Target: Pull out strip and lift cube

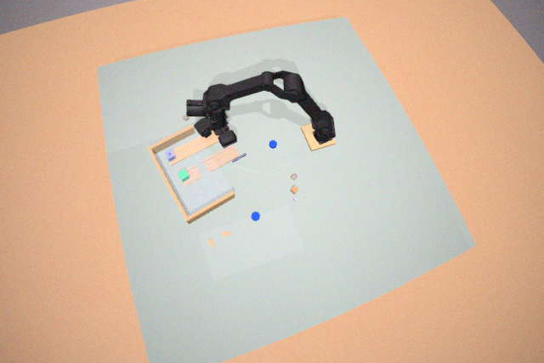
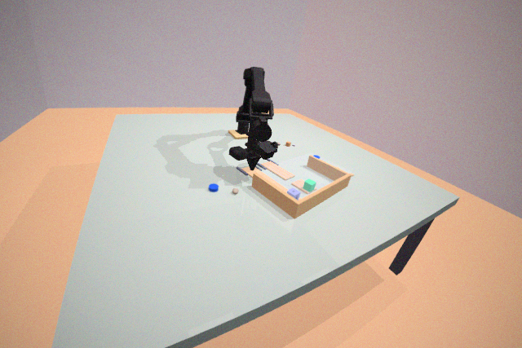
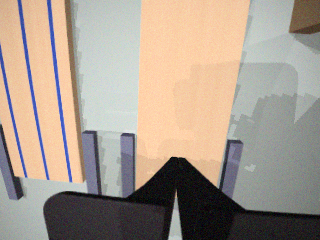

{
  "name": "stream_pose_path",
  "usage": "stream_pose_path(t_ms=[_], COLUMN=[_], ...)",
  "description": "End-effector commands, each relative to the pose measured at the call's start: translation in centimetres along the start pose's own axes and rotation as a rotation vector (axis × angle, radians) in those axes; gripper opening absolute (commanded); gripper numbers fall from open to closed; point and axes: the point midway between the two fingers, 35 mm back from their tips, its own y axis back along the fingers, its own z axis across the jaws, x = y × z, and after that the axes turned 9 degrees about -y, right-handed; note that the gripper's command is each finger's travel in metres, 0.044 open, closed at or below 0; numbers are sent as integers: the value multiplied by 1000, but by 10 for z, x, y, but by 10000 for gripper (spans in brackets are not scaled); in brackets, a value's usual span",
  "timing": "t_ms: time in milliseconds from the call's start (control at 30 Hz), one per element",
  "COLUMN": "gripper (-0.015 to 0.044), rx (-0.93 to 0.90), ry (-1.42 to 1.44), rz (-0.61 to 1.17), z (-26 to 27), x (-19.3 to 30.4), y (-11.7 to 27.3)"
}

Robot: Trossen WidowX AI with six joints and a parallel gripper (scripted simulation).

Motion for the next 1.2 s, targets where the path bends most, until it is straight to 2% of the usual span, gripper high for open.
stream_pose_path(t_ms=[0,467,1167], gripper=[0,0,0], rx=[3,3,4], ry=[4,4,4], rz=[1,1,3], z=[-1,-1,-7], x=[0,2,35], y=[-3,-4,-5])
